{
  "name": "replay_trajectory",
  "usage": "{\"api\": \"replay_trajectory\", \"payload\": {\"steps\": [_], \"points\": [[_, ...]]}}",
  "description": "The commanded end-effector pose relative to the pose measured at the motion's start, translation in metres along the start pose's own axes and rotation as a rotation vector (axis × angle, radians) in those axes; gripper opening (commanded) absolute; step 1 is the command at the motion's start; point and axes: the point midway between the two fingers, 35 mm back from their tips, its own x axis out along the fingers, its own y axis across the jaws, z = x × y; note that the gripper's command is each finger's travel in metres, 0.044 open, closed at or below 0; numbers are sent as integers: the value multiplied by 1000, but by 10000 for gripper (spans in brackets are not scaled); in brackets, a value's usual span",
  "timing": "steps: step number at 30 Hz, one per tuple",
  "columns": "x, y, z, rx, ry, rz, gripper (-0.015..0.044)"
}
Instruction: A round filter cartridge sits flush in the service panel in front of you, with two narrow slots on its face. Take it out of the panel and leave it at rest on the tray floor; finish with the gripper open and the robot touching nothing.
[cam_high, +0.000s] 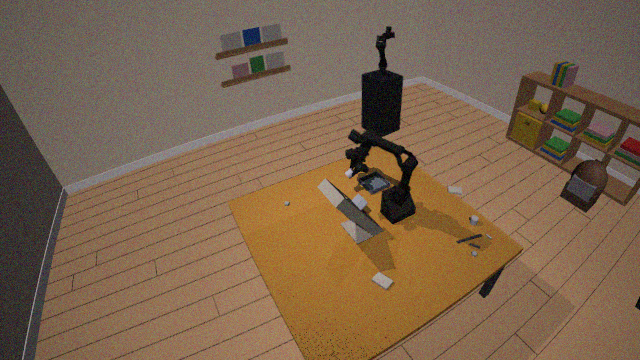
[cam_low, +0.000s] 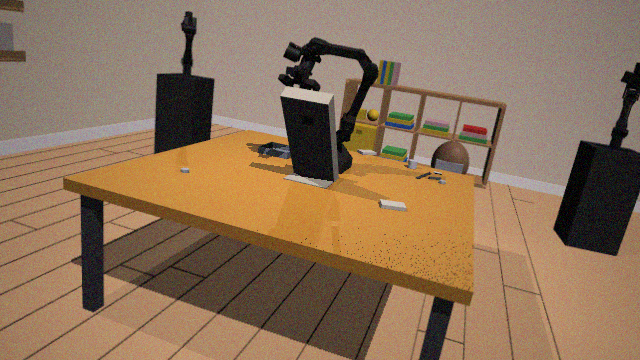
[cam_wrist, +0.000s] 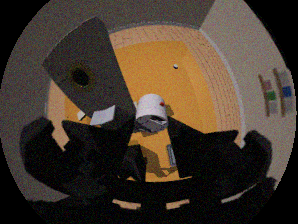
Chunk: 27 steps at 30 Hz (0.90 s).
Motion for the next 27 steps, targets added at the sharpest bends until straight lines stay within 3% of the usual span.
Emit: {"api": "replay_trajectory", "payload": {"steps": [1,15,27], "points": [[2,-33,-13,164,5,-94,0],[5,-122,-60,672,-49,-380,0],[7,-135,-73,727,-56,-414,0]]}}
